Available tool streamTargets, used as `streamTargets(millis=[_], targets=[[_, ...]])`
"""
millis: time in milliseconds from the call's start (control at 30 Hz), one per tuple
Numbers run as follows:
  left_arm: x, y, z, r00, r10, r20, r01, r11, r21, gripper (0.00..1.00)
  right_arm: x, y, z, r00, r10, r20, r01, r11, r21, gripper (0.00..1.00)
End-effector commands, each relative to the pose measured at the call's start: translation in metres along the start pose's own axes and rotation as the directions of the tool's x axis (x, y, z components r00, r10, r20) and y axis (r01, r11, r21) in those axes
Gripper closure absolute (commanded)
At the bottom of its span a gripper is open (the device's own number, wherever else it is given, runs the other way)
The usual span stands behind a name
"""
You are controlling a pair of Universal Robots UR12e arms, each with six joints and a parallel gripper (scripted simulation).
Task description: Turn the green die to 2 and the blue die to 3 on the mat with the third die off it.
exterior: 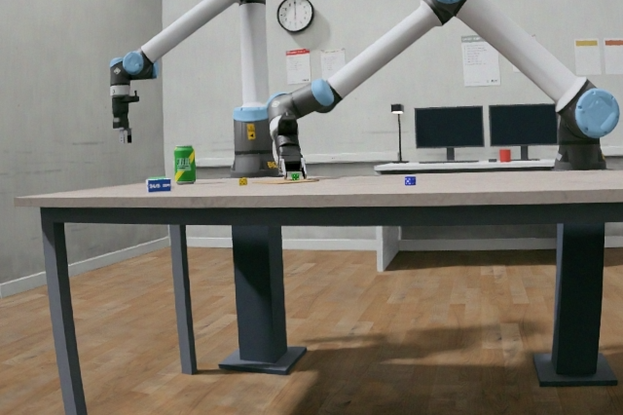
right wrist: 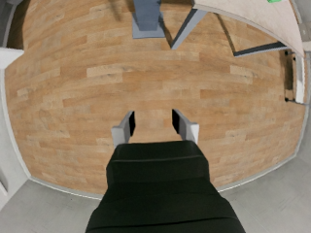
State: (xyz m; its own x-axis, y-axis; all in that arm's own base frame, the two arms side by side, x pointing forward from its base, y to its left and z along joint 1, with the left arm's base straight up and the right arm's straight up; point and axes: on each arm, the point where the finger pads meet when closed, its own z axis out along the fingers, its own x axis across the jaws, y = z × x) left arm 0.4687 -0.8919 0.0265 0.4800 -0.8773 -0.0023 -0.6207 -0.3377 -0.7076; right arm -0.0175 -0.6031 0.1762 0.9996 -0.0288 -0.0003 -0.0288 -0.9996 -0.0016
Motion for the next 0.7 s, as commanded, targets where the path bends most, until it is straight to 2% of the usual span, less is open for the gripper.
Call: streamTargets(millis=[0, 367, 667], targets=[[0.001, -0.001, -0.001, 1.0, -0.002, -0.002, 0.002, 1.0, -0.001, 0.0, 0.0, 0.001, -0.001, 1.0, 0.0, 0.0, 0.0, 1.0, -0.002, 0.0], [0.001, -0.004, -0.005, 1.0, -0.002, -0.002, 0.002, 1.0, -0.001, 0.0, 0.0, 0.001, -0.001, 1.0, 0.0, 0.0, 0.0, 1.0, -0.002, 0.0], [0.001, -0.022, -0.022, 1.0, -0.002, -0.002, 0.002, 1.0, -0.001, 0.0, 0.0, 0.001, -0.001, 1.0, 0.0, 0.0, 0.0, 1.0, -0.002, 0.0]])
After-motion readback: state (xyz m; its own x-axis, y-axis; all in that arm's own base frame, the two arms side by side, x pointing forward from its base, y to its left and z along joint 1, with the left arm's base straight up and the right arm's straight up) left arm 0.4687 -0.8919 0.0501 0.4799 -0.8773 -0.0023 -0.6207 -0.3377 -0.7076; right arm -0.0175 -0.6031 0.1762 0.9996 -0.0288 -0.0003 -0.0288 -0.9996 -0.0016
